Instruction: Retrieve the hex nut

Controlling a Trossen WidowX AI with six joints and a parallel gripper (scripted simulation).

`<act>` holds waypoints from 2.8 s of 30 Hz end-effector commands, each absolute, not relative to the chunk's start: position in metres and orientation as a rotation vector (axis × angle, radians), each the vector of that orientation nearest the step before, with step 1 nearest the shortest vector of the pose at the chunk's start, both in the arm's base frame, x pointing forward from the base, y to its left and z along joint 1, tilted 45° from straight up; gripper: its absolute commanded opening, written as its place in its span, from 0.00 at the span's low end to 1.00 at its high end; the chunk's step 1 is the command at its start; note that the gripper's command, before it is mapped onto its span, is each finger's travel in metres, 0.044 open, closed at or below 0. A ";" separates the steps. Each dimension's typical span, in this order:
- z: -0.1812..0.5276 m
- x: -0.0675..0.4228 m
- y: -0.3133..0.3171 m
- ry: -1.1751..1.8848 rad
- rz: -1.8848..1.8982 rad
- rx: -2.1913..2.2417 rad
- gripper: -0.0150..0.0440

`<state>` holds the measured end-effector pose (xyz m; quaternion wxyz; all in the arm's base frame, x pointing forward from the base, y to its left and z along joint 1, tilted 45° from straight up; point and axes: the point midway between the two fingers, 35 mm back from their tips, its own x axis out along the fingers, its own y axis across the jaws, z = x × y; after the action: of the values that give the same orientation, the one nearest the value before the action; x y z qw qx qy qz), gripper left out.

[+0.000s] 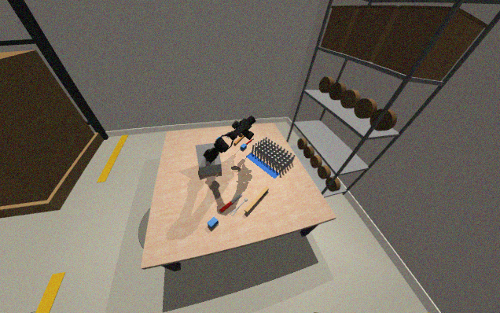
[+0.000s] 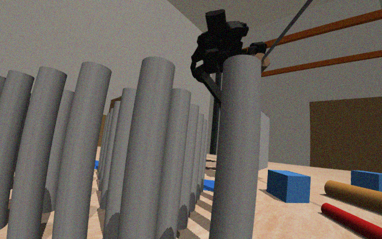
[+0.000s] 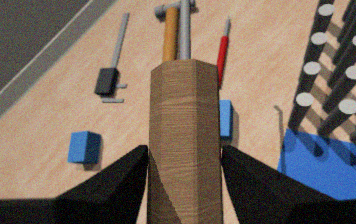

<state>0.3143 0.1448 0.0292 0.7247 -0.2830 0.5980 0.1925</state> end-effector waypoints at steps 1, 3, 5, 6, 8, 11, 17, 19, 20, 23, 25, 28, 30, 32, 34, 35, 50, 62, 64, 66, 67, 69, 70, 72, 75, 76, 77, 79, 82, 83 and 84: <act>0.014 0.304 0.175 1.331 0.476 -0.637 0.25; 0.008 0.297 0.186 1.340 0.503 -0.655 0.25; 0.001 0.290 0.197 1.349 0.529 -0.674 0.25; -0.003 0.286 0.202 1.353 0.542 -0.684 0.25; -0.009 0.278 0.213 1.362 0.568 -0.704 0.25; -0.019 0.268 0.227 1.373 0.586 -0.715 0.25; -0.042 0.244 0.257 1.397 0.610 -0.732 0.25; -0.050 0.235 0.267 1.405 0.617 -0.738 0.25; -0.053 0.230 0.270 1.410 0.616 -0.742 0.25; -0.063 0.215 0.281 1.423 0.612 -0.753 0.25; -0.070 0.205 0.287 1.432 0.608 -0.761 0.25; -0.080 0.191 0.296 1.443 0.601 -0.773 0.25; -0.088 0.181 0.303 1.448 0.597 -0.775 0.25; -0.096 0.170 0.310 1.452 0.594 -0.776 0.25; -0.105 0.160 0.316 1.457 0.590 -0.777 0.25; -0.109 0.154 0.319 1.459 0.587 -0.778 0.25; -0.177 0.065 0.342 1.481 0.547 -0.798 0.25; -0.221 0.008 0.338 1.482 0.508 -0.811 0.25; -0.221 0.008 0.338 1.482 0.508 -0.811 0.25; -0.221 0.008 0.338 1.482 0.508 -0.811 0.25; -0.222 0.008 0.337 1.482 0.508 -0.811 0.25; -0.223 0.008 0.337 1.482 0.508 -0.811 0.25; -0.224 0.008 0.336 1.482 0.508 -0.811 0.25; -0.227 0.008 0.335 1.482 0.508 -0.811 0.25; -0.230 0.008 0.333 1.482 0.508 -0.811 0.25; -0.231 0.008 0.332 1.482 0.508 -0.811 0.25; -0.232 0.007 0.332 1.482 0.508 -0.811 0.25; -0.234 0.007 0.331 1.482 0.508 -0.811 0.25; -0.237 0.007 0.329 1.482 0.508 -0.811 0.25; -0.238 0.007 0.328 1.482 0.508 -0.811 0.25; -0.239 0.007 0.328 1.482 0.508 -0.811 0.25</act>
<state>0.0077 0.3295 -0.2339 0.6352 -0.3574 0.6476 0.2223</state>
